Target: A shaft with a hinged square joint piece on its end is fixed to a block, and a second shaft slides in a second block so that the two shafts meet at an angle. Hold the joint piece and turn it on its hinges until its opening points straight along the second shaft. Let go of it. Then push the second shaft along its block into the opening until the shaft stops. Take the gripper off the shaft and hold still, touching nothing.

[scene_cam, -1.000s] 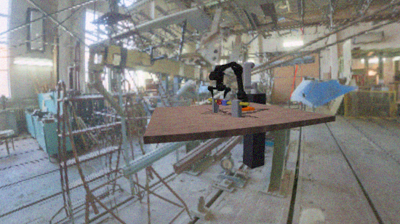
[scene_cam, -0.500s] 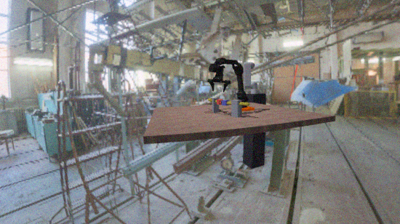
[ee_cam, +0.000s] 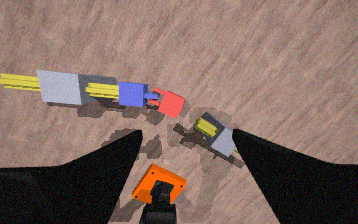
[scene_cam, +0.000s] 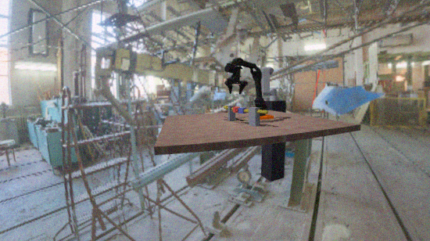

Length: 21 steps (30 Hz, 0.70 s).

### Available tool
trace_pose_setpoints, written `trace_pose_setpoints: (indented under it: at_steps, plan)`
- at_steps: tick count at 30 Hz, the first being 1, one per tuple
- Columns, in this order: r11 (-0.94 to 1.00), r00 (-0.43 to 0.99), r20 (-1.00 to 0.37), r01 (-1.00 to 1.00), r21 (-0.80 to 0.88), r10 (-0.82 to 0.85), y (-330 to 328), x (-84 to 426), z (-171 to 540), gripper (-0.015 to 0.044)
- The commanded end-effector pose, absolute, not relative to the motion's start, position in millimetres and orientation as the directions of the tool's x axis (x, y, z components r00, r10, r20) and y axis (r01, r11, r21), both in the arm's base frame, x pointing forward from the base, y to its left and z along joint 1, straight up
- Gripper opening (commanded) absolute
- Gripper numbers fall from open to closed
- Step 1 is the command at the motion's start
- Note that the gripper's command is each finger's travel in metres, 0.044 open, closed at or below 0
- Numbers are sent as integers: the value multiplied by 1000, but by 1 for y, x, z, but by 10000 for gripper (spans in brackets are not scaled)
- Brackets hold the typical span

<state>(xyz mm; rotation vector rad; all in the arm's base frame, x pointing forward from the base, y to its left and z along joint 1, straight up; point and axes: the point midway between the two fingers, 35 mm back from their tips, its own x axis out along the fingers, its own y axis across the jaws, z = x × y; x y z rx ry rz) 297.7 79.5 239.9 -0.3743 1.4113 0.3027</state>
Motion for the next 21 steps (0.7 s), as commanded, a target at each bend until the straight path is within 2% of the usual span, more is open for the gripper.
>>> trace_pose_setpoints:
  at_steps: [1,16,21]
  plan:
    - [940,123,-992,-337,-56,-16,69,298,237,440]
    - [991,31,-1000,134,2,-2,15,299,212,440]
    - [988,27,-1000,154,3,-1,13,298,211,440]
